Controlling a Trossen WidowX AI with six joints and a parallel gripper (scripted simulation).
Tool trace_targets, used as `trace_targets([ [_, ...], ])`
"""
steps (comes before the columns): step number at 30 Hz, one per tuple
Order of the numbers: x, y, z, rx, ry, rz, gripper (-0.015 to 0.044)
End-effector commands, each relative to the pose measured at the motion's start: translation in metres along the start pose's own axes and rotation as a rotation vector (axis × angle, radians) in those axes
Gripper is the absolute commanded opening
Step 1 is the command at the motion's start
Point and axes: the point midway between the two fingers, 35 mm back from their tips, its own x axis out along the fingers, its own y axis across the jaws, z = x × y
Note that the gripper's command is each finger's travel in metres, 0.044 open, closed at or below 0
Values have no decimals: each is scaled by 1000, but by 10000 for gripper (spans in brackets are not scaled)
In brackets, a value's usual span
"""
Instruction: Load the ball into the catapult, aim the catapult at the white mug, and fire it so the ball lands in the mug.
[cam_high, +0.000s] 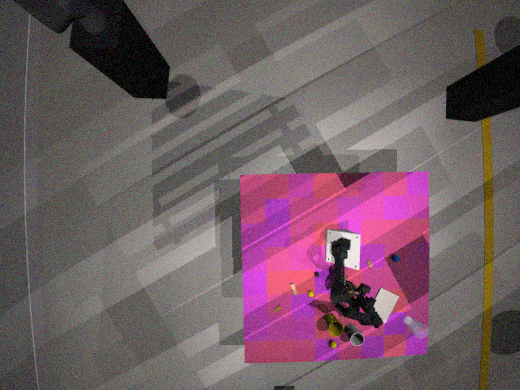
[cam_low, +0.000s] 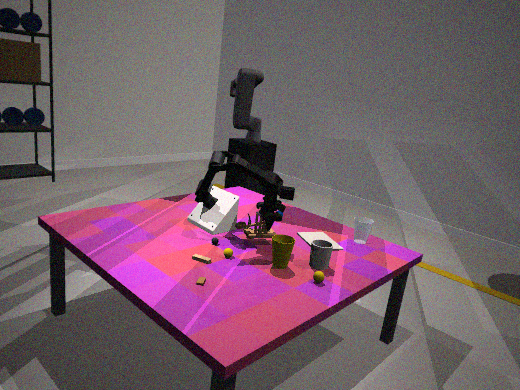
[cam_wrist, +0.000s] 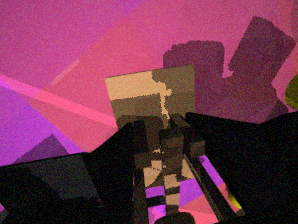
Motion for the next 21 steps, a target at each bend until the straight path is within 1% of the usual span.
trace_targets([
  [1, 6, 0, 1, -8, 1, -9, 0],
  [20, 37, -2, 0, -7, 3, -11, 0],
  [21, 33, -2, 0, 1, 1, -1, 0],
])
